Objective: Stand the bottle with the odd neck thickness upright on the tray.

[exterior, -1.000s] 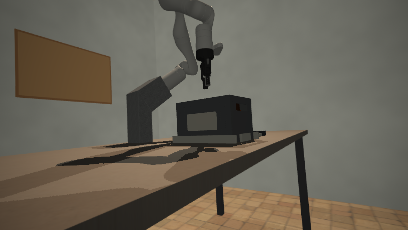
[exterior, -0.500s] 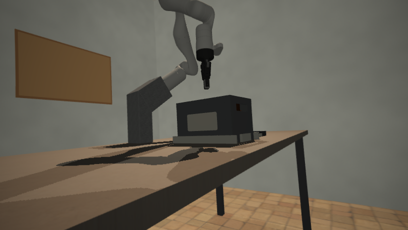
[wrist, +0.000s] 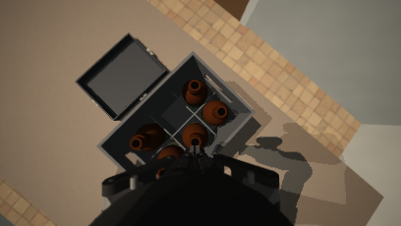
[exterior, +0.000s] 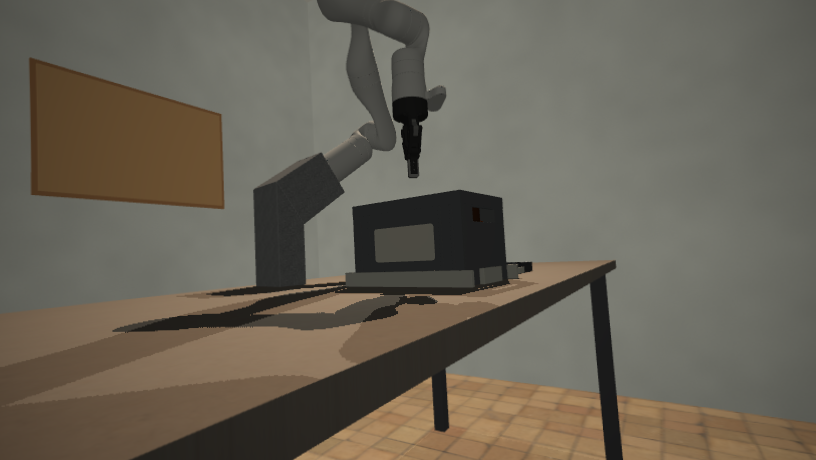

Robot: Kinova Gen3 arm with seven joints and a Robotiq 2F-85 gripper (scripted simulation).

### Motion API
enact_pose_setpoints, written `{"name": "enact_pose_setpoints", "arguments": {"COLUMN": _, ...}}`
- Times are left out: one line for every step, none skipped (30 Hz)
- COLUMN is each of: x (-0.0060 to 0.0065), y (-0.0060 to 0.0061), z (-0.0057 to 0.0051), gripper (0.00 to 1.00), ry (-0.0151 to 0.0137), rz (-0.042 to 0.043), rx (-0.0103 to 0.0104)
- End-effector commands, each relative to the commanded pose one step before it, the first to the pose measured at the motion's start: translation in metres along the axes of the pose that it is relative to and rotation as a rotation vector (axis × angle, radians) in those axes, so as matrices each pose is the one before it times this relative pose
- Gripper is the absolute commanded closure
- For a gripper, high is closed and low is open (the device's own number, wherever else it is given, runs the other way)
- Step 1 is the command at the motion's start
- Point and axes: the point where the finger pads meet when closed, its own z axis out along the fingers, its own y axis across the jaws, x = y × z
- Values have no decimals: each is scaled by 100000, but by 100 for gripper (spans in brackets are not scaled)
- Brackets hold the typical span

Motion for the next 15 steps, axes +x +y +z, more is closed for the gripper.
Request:
{"name": "enact_pose_setpoints", "arguments": {"x": 4, "y": 60, "z": -94, "gripper": 100, "ry": 14, "rz": 14, "rx": -208}}
{"name": "enact_pose_setpoints", "arguments": {"x": 0, "y": 0, "z": 0, "gripper": 100, "ry": 0, "rz": 0, "rx": 0}}
{"name": "enact_pose_setpoints", "arguments": {"x": 61, "y": -47, "z": -4, "gripper": 100, "ry": 4, "rz": -4, "rx": -11}}
{"name": "enact_pose_setpoints", "arguments": {"x": 0, "y": 0, "z": 0, "gripper": 100, "ry": 0, "rz": 0, "rx": 0}}
{"name": "enact_pose_setpoints", "arguments": {"x": 0, "y": 0, "z": 0, "gripper": 100, "ry": 0, "rz": 0, "rx": 0}}
{"name": "enact_pose_setpoints", "arguments": {"x": 349, "y": -275, "z": -20, "gripper": 100, "ry": 24, "rz": -20, "rx": -57}}
{"name": "enact_pose_setpoints", "arguments": {"x": 730, "y": -604, "z": -36, "gripper": 100, "ry": 46, "rz": -38, "rx": -100}}
{"name": "enact_pose_setpoints", "arguments": {"x": 1034, "y": -928, "z": -34, "gripper": 100, "ry": 51, "rz": -40, "rx": -93}}
{"name": "enact_pose_setpoints", "arguments": {"x": 1163, "y": -1160, "z": -14, "gripper": 100, "ry": 31, "rz": -22, "rx": -29}}
{"name": "enact_pose_setpoints", "arguments": {"x": 1093, "y": -1224, "z": 15, "gripper": 100, "ry": -7, "rz": 8, "rx": 56}}
{"name": "enact_pose_setpoints", "arguments": {"x": 814, "y": -1014, "z": 31, "gripper": 100, "ry": -37, "rz": 29, "rx": 103}}
{"name": "enact_pose_setpoints", "arguments": {"x": 576, "y": -781, "z": 34, "gripper": 100, "ry": -47, "rz": 36, "rx": 110}}
{"name": "enact_pose_setpoints", "arguments": {"x": 271, "y": -388, "z": 20, "gripper": 100, "ry": -30, "rz": 22, "rx": 63}}
{"name": "enact_pose_setpoints", "arguments": {"x": 56, "y": -82, "z": 4, "gripper": 100, "ry": -7, "rz": 5, "rx": 14}}
{"name": "enact_pose_setpoints", "arguments": {"x": 3, "y": -4, "z": 0, "gripper": 100, "ry": 0, "rz": 0, "rx": 1}}
